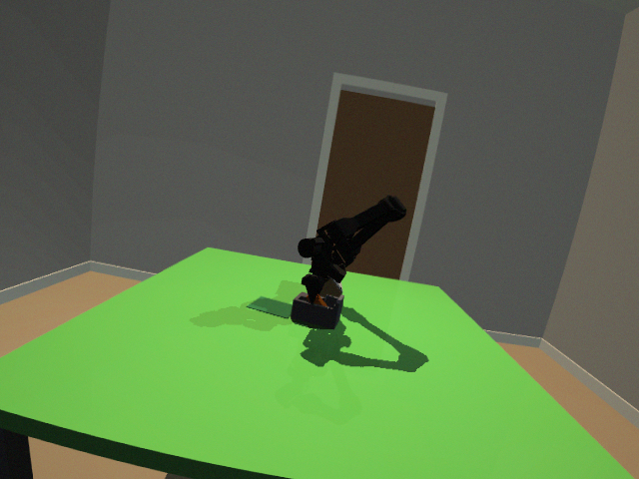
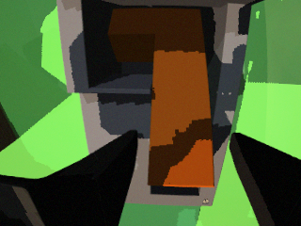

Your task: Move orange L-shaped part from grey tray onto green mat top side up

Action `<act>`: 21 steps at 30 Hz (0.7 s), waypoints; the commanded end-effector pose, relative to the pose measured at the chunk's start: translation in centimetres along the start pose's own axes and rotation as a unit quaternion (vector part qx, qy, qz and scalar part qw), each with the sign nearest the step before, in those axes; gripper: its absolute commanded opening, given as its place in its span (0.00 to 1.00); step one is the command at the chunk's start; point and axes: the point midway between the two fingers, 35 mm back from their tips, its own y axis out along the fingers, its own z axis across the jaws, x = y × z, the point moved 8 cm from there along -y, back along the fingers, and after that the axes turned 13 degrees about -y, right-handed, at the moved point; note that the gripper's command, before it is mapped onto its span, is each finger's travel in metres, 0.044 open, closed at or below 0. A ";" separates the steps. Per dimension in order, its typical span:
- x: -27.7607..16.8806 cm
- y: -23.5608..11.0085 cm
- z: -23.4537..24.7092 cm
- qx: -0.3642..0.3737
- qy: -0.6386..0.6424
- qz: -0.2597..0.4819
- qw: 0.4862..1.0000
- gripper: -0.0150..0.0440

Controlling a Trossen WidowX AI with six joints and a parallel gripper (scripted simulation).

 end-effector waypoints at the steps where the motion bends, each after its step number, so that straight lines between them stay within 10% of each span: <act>1: 0.0 -0.1 0.0 -0.001 -0.001 0.000 1.000 0.60; 21: 0.0 -0.1 0.0 -0.001 -0.001 0.000 1.000 0.25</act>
